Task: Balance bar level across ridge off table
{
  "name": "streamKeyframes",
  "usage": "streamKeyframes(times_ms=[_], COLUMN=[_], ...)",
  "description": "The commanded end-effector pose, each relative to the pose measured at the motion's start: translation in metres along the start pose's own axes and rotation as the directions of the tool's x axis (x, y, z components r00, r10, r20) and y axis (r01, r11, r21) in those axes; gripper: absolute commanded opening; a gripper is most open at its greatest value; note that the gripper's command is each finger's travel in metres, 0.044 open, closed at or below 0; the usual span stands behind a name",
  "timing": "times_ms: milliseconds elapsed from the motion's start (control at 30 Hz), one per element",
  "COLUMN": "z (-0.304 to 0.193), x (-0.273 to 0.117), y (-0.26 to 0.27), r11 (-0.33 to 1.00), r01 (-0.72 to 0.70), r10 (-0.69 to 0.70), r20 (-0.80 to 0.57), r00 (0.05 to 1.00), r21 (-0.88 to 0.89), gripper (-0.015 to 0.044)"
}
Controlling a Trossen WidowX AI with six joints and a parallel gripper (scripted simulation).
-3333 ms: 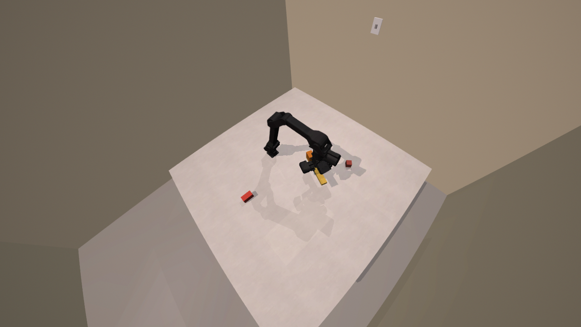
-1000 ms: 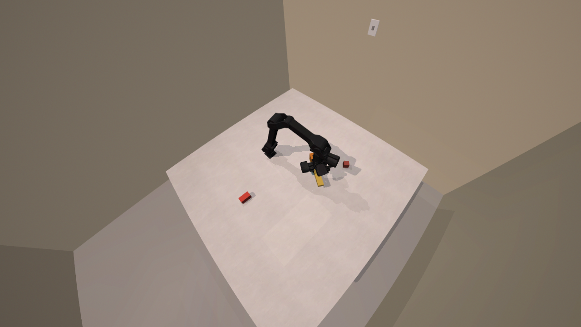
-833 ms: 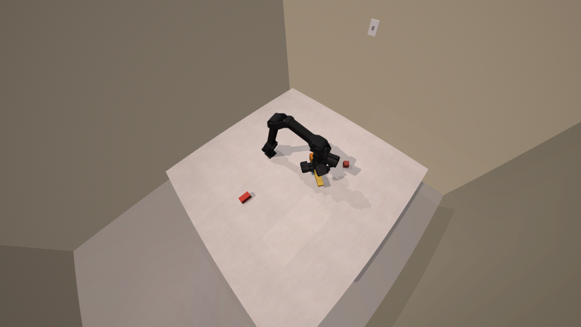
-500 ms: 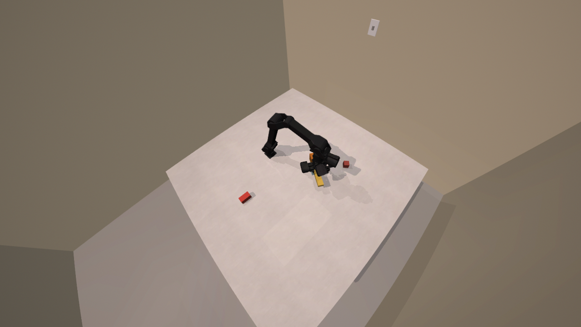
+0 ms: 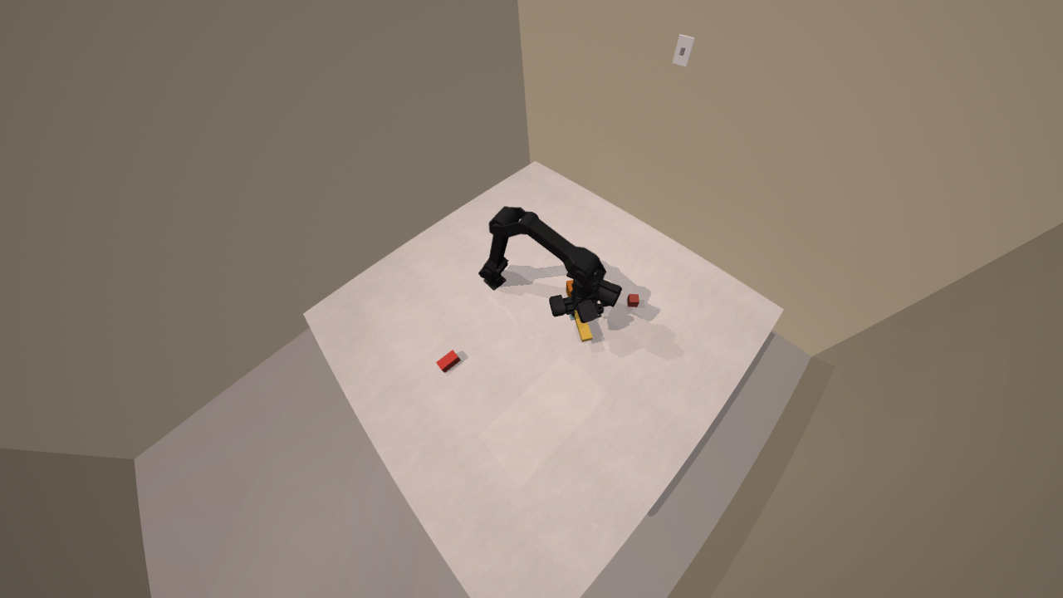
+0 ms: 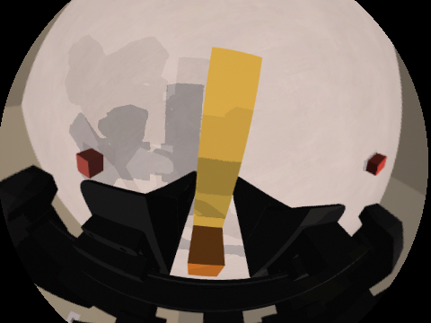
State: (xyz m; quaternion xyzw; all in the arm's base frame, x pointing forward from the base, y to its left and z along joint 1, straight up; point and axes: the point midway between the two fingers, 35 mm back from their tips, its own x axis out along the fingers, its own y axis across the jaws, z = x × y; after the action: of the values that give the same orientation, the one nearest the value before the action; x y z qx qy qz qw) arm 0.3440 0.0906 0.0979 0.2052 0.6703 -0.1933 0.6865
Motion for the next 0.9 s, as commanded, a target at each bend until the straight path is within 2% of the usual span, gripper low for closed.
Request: streamKeyframes(times_ms=[0, 867], z=[0.0005, 0.0003], x=[0.0005, 0.0027], y=[-0.0002, -0.0003], r11=[1.0, 1.0], r01=[0.001, 0.001], r10=[-0.001, -0.001], r20=[0.003, 0.003], r00=[1.0, 1.0], r21=[-0.003, -0.003], gripper=[0.0, 0.0])
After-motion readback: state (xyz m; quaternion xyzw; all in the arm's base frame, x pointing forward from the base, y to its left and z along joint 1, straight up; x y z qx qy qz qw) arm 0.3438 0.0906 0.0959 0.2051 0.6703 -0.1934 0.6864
